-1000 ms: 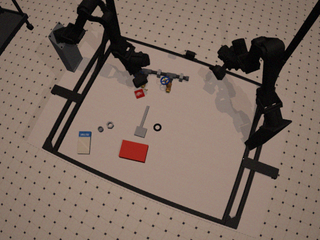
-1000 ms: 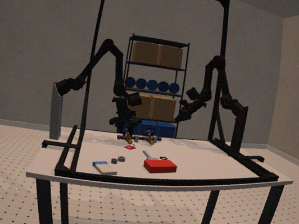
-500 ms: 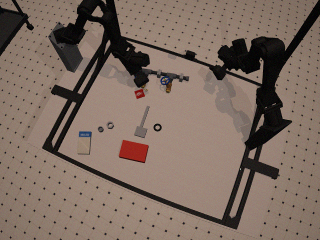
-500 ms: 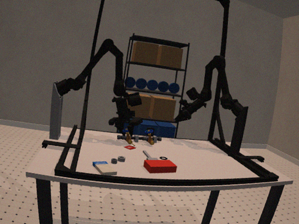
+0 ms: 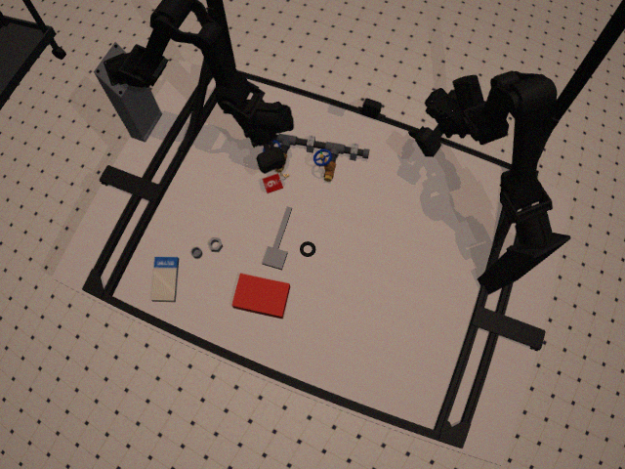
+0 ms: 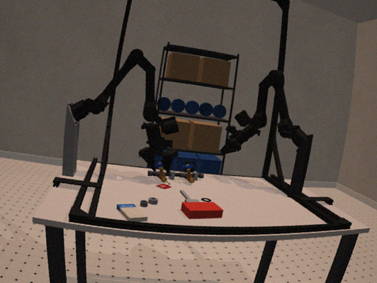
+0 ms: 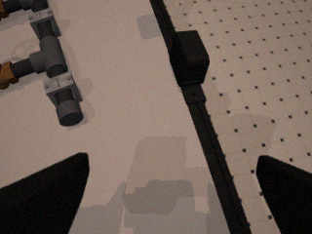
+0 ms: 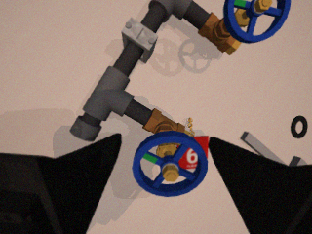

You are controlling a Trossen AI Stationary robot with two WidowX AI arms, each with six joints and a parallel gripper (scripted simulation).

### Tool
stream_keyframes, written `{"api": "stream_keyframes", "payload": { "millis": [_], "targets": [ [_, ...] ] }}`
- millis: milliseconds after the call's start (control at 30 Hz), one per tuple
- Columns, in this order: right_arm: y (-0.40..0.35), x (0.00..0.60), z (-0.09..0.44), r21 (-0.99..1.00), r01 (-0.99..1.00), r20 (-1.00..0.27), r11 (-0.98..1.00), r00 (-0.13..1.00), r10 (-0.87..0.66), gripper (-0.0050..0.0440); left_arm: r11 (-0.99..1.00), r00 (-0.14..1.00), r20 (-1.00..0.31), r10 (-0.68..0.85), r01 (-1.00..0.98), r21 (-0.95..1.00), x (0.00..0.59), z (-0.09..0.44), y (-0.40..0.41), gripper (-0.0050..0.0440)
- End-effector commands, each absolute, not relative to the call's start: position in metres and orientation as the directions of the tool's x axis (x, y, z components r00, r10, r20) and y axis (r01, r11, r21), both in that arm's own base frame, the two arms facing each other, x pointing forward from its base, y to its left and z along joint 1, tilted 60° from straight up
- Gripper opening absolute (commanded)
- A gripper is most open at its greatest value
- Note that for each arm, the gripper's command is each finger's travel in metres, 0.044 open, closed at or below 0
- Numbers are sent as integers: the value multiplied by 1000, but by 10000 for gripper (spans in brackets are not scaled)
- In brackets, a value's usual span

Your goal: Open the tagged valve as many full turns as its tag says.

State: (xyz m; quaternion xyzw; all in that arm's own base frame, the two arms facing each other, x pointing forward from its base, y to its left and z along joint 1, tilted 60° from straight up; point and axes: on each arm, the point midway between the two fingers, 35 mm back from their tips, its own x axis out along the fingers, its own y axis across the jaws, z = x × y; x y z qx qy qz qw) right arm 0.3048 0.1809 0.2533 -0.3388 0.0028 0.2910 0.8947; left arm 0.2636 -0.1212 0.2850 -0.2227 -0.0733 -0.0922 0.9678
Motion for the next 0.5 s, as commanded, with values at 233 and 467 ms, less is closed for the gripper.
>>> {"api": "stream_keyframes", "payload": {
  "millis": [233, 467],
  "targets": [
    [181, 305, 253, -121, -547, -202, 829, 831, 518, 400, 884, 972, 183, -146, 211, -417, 264, 285, -121, 400],
    [181, 305, 253, 200, -483, -202, 852, 831, 518, 400, 884, 972, 183, -146, 211, -417, 264, 285, -121, 400]
  ]
}}
